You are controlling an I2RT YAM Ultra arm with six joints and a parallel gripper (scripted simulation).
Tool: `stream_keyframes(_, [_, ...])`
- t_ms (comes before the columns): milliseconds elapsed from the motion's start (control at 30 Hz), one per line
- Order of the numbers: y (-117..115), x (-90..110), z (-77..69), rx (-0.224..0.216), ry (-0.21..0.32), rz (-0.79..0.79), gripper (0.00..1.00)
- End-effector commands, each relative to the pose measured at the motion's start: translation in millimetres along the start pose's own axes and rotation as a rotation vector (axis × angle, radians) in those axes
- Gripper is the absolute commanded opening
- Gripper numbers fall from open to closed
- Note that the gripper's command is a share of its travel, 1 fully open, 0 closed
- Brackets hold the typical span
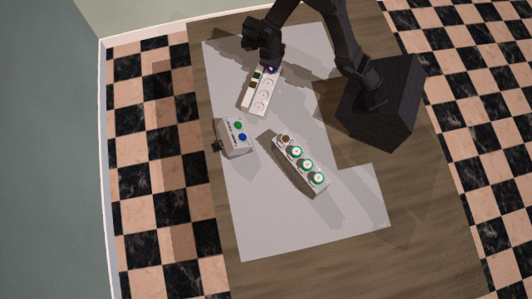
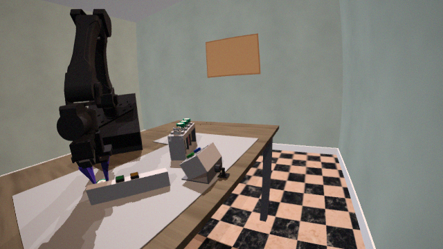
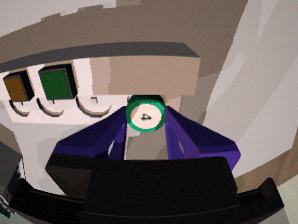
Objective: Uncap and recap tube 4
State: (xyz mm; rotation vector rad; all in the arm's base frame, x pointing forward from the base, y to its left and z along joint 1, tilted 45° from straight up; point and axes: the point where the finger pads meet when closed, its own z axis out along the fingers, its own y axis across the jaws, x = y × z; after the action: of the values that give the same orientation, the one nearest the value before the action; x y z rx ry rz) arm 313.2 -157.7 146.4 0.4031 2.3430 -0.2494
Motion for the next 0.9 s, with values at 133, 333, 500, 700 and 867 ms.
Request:
stream_keyframes(133, [-0.9, -5.4, -1.3, 0.002, -0.021, 0.000, 0.00])
stream_keyframes(333, [-1.0, -5.1, -0.8, 0.002, -0.021, 0.000, 0.00])
stream_keyframes(500, [-1.1, -4.9, -0.1, 0.002, -0.021, 0.000, 0.00])
stream_keyframes(700, [-1.1, -4.9, 1.9, 0.002, -0.021, 0.000, 0.00])
stream_keyframes(867, [-1.1, -5.2, 4.4, 0.002, -0.021, 0.000, 0.00])
